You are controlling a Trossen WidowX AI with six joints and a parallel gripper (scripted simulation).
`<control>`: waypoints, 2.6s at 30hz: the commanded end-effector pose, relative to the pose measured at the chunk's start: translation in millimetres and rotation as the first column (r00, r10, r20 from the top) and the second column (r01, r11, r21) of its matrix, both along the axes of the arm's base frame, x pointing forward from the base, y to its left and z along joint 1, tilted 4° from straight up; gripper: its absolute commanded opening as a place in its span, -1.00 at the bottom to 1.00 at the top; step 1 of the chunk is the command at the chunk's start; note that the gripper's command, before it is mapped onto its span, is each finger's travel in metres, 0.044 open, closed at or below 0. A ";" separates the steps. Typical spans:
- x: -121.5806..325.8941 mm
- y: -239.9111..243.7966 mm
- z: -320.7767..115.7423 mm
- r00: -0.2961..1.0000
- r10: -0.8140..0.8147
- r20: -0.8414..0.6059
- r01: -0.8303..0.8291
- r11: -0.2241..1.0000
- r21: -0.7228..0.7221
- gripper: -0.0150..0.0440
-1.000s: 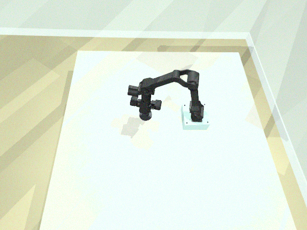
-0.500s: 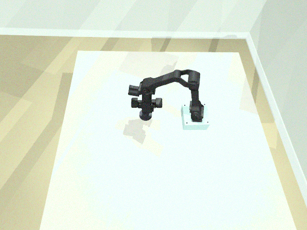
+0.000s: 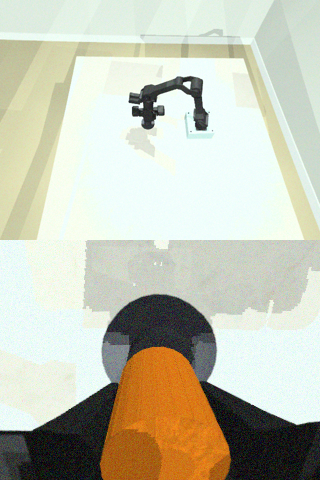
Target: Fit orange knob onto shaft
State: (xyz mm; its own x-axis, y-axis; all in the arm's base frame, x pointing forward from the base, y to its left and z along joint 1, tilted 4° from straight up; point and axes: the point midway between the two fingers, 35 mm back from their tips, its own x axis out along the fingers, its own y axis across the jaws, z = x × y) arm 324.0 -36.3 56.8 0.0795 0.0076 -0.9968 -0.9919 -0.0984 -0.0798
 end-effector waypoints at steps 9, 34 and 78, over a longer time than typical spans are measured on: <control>8.7 -0.4 -0.3 1.000 0.005 0.012 -0.005 1.000 0.000 -0.49; 4.3 -0.1 3.5 0.977 0.212 0.012 -0.212 0.977 -0.019 -0.49; 7.7 -0.2 4.5 0.912 0.410 0.008 -0.409 0.912 -0.038 -0.49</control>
